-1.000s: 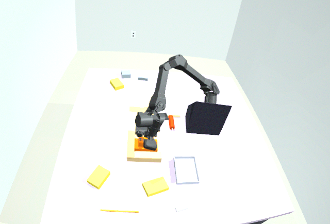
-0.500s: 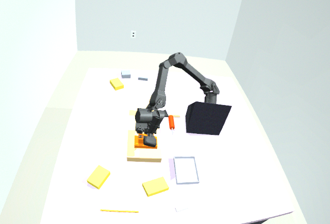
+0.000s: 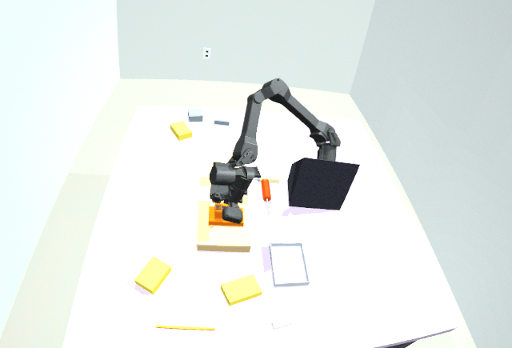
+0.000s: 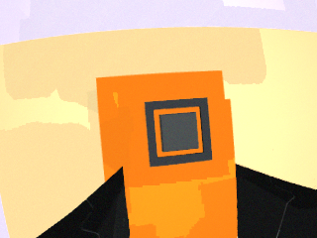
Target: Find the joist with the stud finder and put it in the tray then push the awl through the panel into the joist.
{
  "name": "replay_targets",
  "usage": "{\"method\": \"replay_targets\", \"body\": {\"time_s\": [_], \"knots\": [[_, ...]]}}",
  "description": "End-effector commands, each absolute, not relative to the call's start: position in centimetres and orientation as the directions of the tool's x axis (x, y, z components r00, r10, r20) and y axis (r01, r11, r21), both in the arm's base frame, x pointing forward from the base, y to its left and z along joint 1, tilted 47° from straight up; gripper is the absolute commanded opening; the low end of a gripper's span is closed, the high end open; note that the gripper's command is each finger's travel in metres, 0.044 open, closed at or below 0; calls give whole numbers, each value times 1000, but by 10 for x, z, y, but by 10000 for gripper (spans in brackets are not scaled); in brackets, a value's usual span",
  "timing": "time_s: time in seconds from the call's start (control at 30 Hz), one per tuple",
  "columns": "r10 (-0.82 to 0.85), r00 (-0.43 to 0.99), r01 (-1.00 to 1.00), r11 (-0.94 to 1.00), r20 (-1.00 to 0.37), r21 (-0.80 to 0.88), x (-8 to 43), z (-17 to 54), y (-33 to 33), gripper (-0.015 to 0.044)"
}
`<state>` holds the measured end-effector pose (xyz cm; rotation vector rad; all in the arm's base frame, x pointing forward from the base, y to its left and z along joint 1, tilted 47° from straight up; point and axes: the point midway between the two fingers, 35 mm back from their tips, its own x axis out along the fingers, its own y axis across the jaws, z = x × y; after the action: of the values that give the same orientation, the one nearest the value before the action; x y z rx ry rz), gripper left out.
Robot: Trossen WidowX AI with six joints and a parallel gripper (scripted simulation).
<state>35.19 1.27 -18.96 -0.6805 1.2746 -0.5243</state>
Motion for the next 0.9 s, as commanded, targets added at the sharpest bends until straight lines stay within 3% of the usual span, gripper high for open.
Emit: {"method": "replay_targets", "body": {"time_s": [0.0,0.87], "knots": [[-699,222,-17,694,-679,-720,351,-185,7,0],[-701,221,-18,692,-678,-721,351,-160,-18,0]]}}
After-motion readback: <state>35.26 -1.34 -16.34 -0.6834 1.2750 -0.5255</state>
